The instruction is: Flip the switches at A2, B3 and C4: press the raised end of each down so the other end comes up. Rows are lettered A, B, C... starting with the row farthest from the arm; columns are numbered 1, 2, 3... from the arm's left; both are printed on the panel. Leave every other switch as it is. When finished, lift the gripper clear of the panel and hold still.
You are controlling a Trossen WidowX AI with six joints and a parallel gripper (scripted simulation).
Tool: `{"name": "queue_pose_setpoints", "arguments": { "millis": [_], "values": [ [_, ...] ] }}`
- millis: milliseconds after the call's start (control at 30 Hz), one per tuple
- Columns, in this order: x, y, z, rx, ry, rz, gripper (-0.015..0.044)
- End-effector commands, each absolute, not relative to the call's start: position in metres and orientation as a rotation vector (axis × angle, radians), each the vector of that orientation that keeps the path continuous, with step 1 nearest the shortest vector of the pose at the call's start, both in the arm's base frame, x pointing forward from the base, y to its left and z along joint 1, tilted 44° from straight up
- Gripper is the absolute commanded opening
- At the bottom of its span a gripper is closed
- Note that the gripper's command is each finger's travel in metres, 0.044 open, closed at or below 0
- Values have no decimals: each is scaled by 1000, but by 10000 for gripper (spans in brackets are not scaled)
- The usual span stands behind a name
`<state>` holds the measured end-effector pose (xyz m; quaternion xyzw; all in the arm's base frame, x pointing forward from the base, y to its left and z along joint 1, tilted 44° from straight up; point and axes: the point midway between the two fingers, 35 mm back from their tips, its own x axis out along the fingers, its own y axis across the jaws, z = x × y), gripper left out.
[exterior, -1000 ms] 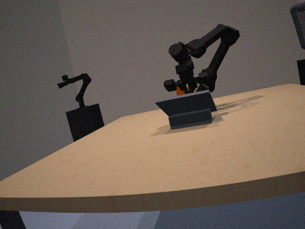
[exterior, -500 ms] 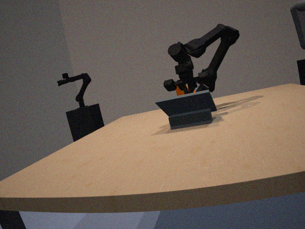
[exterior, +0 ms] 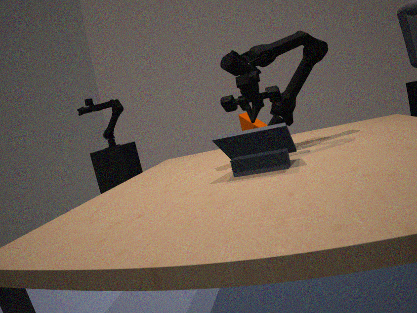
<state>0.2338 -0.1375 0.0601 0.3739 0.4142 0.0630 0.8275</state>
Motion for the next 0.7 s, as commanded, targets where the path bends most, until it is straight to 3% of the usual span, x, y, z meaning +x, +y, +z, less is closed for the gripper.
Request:
{"name": "queue_pose_setpoints", "arguments": {
  "millis": [0, 667],
  "values": [
    [216, -131, 45, 810, 885, 141, 0],
    [240, -116, 23, 810, 907, 153, 0]
  ]
}}
